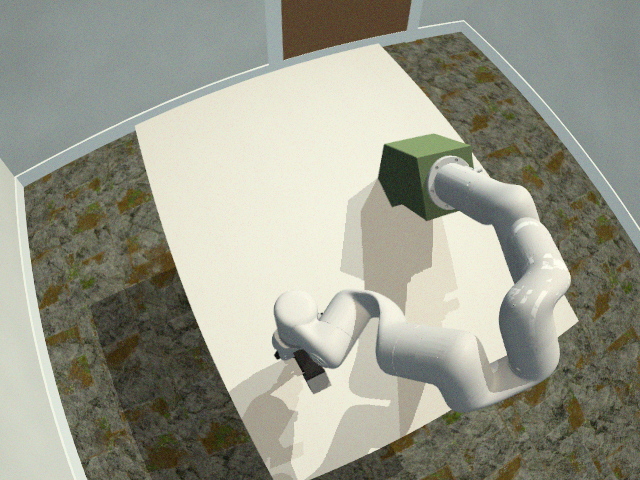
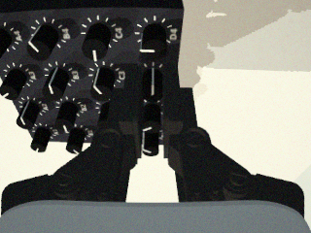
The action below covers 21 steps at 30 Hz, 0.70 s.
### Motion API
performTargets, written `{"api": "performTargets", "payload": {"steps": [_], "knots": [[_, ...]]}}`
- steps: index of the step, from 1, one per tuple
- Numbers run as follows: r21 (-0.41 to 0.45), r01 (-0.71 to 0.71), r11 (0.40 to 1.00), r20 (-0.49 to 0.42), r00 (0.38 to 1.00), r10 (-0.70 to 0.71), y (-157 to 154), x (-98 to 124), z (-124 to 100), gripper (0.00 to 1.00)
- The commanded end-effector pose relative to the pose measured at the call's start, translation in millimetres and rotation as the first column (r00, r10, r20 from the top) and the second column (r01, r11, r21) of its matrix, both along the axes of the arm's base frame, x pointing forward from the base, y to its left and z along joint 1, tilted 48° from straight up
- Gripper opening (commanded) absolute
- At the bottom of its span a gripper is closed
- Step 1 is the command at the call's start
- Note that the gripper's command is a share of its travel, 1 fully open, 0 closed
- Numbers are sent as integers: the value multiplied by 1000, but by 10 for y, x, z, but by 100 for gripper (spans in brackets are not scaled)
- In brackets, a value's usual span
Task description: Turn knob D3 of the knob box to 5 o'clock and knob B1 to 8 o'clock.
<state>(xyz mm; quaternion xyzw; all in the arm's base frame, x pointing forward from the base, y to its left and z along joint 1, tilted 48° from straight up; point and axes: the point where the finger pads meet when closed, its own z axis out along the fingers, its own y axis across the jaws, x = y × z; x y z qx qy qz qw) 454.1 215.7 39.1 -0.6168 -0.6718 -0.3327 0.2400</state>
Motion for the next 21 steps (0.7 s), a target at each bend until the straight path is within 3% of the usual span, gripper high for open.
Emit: {"api": "performTargets", "payload": {"steps": [1, 21], "knots": [[2, 26, 1000, -27, 999, -26, -6, 9, 8, 8], [5, 59, 998, -63, 996, -58, -6, 9, 8, 8]]}}
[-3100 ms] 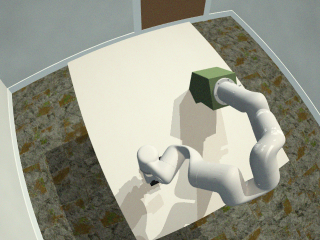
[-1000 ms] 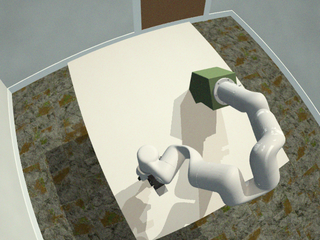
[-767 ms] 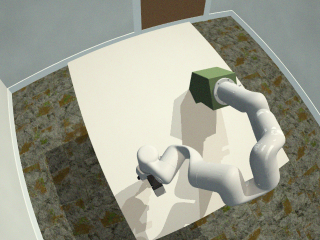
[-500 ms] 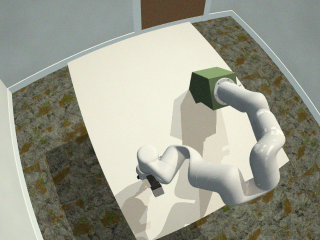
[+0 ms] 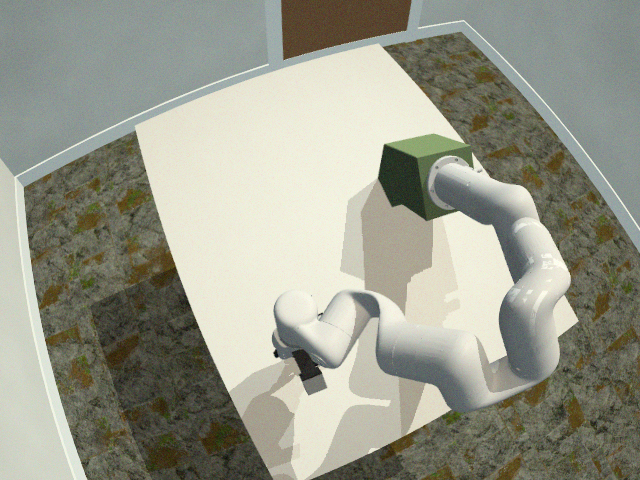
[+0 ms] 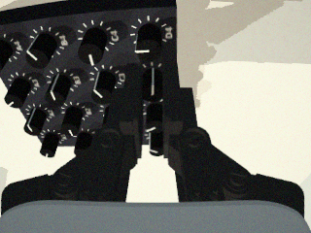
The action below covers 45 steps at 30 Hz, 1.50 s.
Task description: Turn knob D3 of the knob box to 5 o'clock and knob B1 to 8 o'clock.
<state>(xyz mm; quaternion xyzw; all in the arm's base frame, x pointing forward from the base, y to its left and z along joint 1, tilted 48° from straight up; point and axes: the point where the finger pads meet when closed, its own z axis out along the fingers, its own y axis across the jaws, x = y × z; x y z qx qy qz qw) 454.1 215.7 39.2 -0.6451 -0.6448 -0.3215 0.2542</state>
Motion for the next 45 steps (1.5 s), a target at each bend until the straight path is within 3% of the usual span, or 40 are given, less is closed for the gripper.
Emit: {"api": "performTargets", "payload": {"steps": [1, 11, 12, 34, 45], "knots": [[0, 2, 1000, 1, 1000, -2, -6, 9, 8, 8], [0, 2, 1000, 1, 1000, -2, -6, 9, 8, 8], [0, 2, 1000, 1, 1000, -2, -6, 9, 8, 19], [0, 2, 1000, 1, 1000, -2, -10, 9, 12, 19], [0, 2, 1000, 1, 1000, -2, -140, -6, 128, 19]]}}
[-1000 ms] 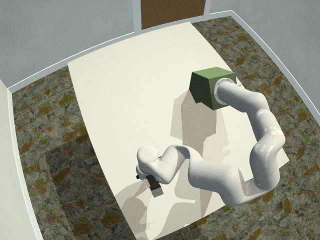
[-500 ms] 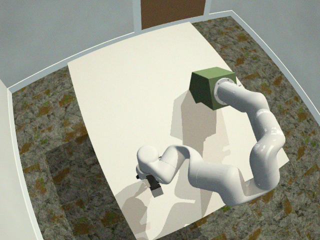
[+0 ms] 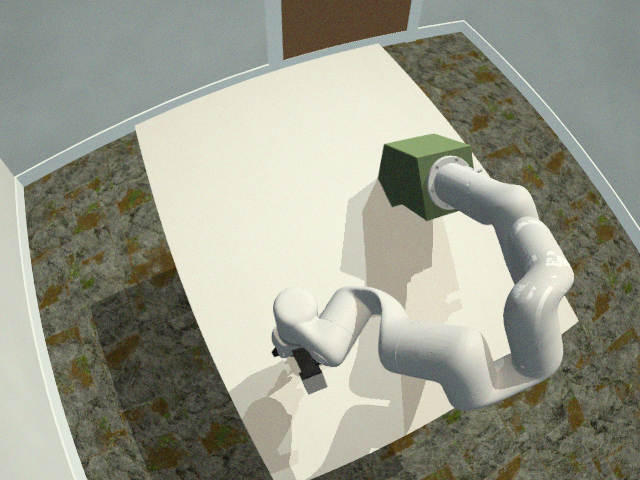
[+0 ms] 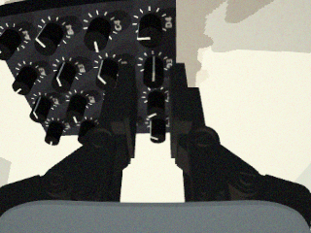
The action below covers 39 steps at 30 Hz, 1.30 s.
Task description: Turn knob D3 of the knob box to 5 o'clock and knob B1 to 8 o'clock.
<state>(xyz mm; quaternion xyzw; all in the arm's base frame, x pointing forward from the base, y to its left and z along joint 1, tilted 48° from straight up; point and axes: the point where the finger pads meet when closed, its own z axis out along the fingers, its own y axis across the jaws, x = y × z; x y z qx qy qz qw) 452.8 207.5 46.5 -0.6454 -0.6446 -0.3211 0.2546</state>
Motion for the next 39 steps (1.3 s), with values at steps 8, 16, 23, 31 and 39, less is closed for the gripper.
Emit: {"api": "performTargets", "payload": {"steps": [8, 16, 23, 31, 39], "knots": [[0, 2, 1000, 3, 1000, -2, -181, -8, 166, 19], [0, 2, 1000, 3, 1000, -2, -191, -9, 174, 19], [0, 2, 1000, 3, 1000, -2, -191, -9, 174, 19], [8, 130, 992, -140, 982, -127, -299, -23, 267, 19], [6, 176, 984, -191, 966, -172, -339, -30, 300, 19]]}}
